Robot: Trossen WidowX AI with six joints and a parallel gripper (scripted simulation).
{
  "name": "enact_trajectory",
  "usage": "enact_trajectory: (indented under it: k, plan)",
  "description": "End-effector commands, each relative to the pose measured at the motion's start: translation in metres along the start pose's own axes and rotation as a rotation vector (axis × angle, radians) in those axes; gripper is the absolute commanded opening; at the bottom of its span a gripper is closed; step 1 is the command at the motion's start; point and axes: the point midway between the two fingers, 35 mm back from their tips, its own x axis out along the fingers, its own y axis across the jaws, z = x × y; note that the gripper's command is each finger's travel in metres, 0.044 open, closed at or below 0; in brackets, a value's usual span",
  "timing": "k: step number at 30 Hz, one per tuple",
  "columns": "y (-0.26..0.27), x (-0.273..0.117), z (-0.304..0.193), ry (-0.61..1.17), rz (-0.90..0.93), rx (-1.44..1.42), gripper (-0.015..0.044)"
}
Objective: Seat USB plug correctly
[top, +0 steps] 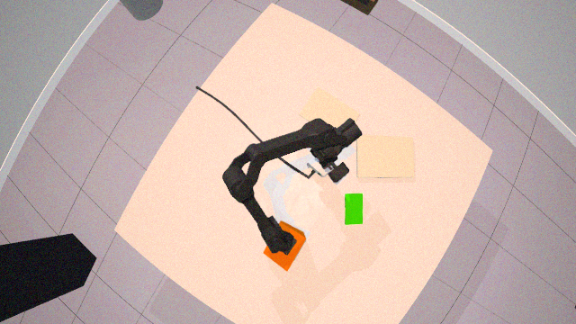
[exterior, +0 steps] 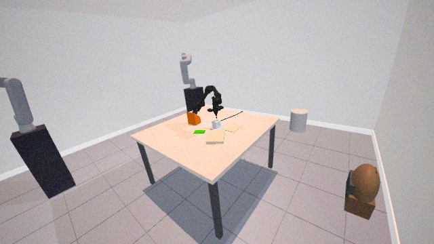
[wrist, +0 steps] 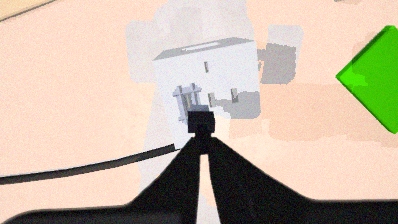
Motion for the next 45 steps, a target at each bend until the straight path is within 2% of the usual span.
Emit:
enact_trajectory:
  k: [1, 45]
  plan:
    - [-0.0002, 0.0000, 0.0000, 0.000, 0.000, 0.126, 0.0000]
    - [-0.0003, 0.0000, 0.0000, -0.001, 0.000, 1.278, 0.0000]
